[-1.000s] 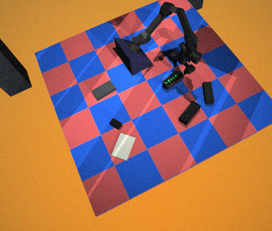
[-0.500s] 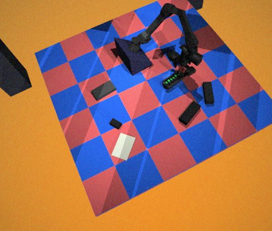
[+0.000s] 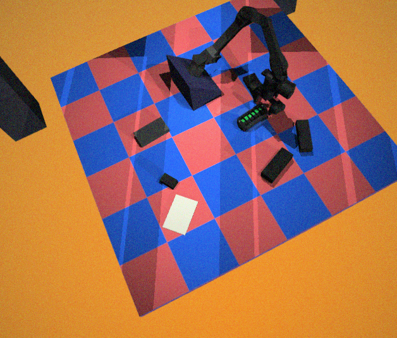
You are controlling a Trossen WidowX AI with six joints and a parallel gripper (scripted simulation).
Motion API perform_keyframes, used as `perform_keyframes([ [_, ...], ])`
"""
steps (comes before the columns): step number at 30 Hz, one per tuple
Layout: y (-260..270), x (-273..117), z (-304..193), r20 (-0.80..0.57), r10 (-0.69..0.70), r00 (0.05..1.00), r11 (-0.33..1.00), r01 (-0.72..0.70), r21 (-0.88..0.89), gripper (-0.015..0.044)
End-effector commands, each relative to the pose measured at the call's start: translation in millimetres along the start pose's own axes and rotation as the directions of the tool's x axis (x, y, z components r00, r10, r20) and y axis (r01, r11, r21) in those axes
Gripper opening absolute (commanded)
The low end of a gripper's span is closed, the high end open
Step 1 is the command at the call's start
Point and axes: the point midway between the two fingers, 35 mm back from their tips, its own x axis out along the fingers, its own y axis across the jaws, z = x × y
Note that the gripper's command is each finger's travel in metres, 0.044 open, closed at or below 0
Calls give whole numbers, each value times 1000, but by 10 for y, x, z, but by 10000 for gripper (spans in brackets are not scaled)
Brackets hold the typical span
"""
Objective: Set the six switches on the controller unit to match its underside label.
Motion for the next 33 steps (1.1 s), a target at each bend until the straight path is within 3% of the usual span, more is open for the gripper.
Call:
perform_keyframes([
  [1,16,79,-12,-4,6,1000,1000,-6,12,440],
  [8,22,167,6,-3,6,1000,1000,-6,12,440],
  [13,22,167,6,-3,6,1000,1000,-6,12,328],
  [33,22,130,-16,-3,6,1000,1000,-6,12,336],
])
